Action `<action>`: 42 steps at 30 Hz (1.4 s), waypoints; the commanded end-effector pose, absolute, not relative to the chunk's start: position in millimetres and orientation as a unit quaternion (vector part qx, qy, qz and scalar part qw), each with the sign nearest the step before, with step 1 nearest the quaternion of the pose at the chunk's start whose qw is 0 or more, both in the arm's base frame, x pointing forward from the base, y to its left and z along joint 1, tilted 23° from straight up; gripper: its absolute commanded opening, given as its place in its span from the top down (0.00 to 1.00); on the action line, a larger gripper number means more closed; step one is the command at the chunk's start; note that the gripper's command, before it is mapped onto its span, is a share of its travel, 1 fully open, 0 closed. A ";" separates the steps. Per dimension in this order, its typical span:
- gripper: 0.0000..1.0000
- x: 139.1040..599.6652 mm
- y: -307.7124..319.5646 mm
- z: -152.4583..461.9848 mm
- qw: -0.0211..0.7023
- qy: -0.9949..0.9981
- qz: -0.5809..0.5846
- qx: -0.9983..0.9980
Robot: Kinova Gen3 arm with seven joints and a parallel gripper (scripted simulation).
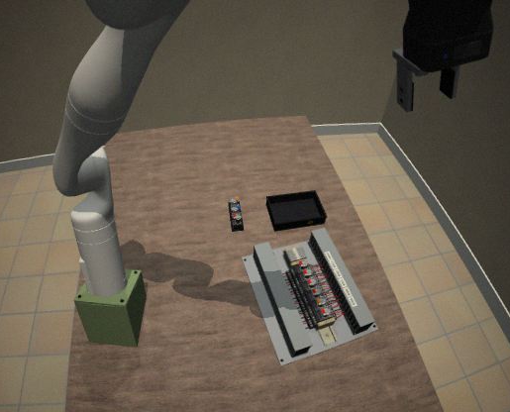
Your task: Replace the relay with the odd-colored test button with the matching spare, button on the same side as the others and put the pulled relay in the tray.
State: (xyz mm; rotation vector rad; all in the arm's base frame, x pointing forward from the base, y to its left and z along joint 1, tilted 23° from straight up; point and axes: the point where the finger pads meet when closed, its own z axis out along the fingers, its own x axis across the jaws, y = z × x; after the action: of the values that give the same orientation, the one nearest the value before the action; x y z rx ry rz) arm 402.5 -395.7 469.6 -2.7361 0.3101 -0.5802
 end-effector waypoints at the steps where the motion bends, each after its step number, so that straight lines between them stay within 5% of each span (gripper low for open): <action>1: 0.00 402.2 -395.7 470.7 0.163 0.105 -0.198 -0.961; 15: 0.00 402.3 -393.6 474.0 0.180 0.049 -0.109 -0.976; 18: 0.00 402.7 -395.0 471.2 0.138 0.081 -0.191 -0.968; 32: 0.00 402.0 -394.0 473.9 0.174 0.038 -0.100 -0.979; 35: 0.00 402.7 -395.0 471.2 0.125 0.070 -0.187 -0.972; 42: 0.00 402.2 -394.7 472.5 0.148 0.052 -0.142 -0.977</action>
State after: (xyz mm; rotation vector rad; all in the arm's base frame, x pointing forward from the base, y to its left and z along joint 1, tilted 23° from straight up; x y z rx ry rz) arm 402.9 -395.8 469.7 -2.8384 0.2134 -0.5583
